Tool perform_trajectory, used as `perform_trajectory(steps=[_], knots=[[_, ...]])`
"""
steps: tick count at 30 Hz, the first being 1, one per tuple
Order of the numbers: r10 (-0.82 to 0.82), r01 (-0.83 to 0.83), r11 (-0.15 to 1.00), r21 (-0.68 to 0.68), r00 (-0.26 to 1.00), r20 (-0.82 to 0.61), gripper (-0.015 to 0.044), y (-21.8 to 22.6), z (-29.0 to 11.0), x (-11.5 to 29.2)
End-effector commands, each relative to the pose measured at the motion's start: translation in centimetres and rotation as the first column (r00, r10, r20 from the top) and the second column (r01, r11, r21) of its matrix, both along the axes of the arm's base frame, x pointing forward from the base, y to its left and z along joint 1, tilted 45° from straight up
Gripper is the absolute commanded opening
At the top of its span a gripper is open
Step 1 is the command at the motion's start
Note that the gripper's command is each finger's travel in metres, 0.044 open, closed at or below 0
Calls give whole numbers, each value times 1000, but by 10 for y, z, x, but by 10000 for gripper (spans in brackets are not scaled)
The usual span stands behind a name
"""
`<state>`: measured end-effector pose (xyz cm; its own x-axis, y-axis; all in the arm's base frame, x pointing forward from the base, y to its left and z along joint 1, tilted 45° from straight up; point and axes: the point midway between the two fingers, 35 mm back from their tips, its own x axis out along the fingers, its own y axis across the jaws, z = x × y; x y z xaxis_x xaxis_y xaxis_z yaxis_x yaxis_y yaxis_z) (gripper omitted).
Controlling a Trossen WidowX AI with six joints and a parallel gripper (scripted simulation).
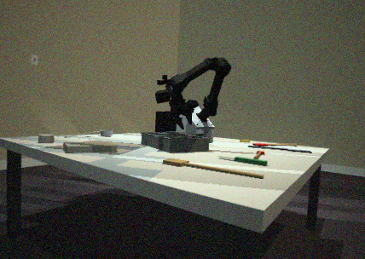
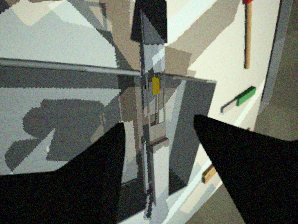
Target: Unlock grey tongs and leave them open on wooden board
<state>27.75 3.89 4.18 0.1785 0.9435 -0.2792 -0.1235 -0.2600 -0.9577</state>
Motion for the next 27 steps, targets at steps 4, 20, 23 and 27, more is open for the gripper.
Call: perform_trajectory(steps=[4,20,23,27], knots=[[-13,13,1000,15,999,-32,260,0,1,4],[0,1,1000,14,1000,-26,260,11,-6,10],[5,-4,1000,15,1000,-23,260,16,-8,12],[11,-11,1000,16,1000,-20,260,21,-10,14]])
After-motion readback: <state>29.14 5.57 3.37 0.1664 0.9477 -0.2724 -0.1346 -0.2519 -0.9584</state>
